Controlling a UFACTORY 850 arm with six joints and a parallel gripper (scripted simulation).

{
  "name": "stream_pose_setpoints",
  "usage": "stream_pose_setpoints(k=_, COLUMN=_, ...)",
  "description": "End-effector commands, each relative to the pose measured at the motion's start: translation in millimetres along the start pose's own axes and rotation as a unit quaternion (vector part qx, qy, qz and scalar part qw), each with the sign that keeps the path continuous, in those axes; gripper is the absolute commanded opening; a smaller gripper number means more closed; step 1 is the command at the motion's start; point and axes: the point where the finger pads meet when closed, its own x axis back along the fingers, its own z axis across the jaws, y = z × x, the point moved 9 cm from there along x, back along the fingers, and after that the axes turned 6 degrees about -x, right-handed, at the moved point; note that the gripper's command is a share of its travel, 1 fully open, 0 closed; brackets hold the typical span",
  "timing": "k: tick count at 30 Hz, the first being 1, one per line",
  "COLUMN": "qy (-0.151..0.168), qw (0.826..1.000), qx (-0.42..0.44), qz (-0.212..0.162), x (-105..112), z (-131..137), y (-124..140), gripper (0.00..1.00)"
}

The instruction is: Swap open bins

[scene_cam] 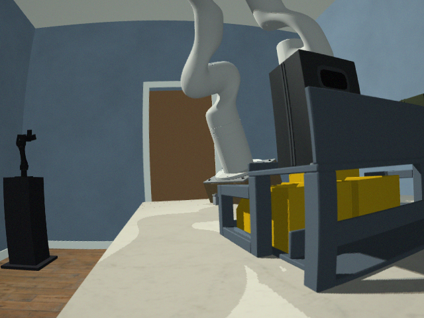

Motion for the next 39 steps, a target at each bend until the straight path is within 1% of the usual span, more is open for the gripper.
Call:
stream_pose_setpoints(k=1, qy=-0.002, qw=1.000, qx=0.001, qz=0.003, x=11.0, z=0.2, y=1.2, gripper=0.00)
stream_pose_setpoints(k=7, qy=-0.002, qw=1.000, qx=0.001, qz=0.003, x=22.9, z=0.2, y=1.3, gripper=0.00)
stream_pose_setpoints(k=13, qy=-0.002, qw=1.000, qx=0.001, qz=0.003, x=28.8, z=0.2, y=1.3, gripper=0.00)
stream_pose_setpoints(k=34, qy=-0.002, qw=1.000, qx=0.001, qz=0.003, x=29.9, z=0.0, y=1.3, gripper=0.00)
stream_pose_setpoints(k=39, qy=-0.002, qw=1.000, qx=0.001, qz=0.003, x=29.9, z=-6.4, y=1.2, gripper=0.00)
